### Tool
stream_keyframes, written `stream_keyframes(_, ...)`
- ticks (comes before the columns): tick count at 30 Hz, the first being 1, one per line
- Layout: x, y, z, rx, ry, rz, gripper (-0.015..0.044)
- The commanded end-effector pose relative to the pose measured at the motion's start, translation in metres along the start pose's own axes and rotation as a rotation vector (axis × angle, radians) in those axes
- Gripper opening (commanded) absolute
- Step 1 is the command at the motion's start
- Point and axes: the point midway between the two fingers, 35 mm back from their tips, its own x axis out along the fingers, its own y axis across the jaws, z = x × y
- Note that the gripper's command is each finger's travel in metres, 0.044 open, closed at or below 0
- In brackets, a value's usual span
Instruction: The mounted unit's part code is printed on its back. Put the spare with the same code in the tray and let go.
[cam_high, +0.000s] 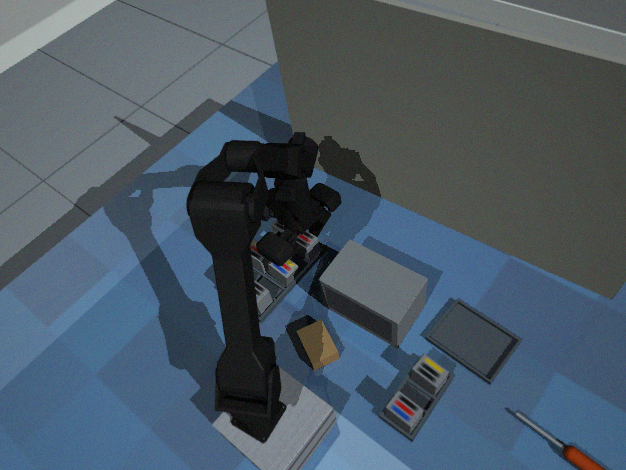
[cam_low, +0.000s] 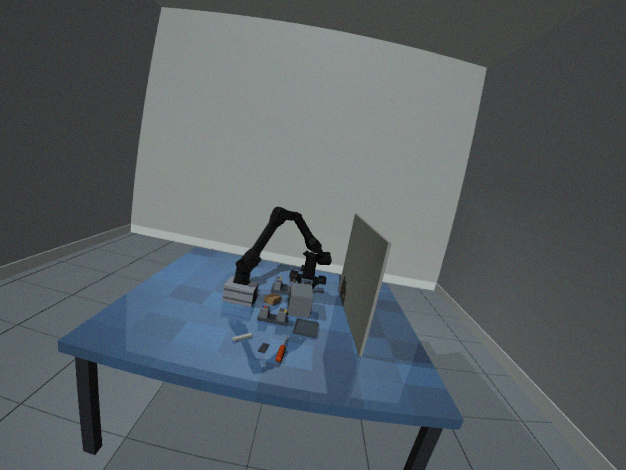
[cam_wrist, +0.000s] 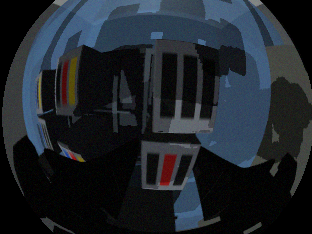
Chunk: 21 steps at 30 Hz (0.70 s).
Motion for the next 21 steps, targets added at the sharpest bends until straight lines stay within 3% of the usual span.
stream_keyframes(1, 0.0, 0.0001, 0.0, 0.0, 0.0, 0.0, 0.0169)
stream_keyframes(8, 0.0, 0.0001, 0.0, 0.0, 0.0, 0.0, 0.0122)
stream_keyframes(13, 0.0, 0.0001, 0.0, 0.0, 0.0, 0.0, 0.0)
stream_keyframes(21, -0.0014, -0.0001, 0.0001, 0.0, 0.0, 0.0, 0.0)
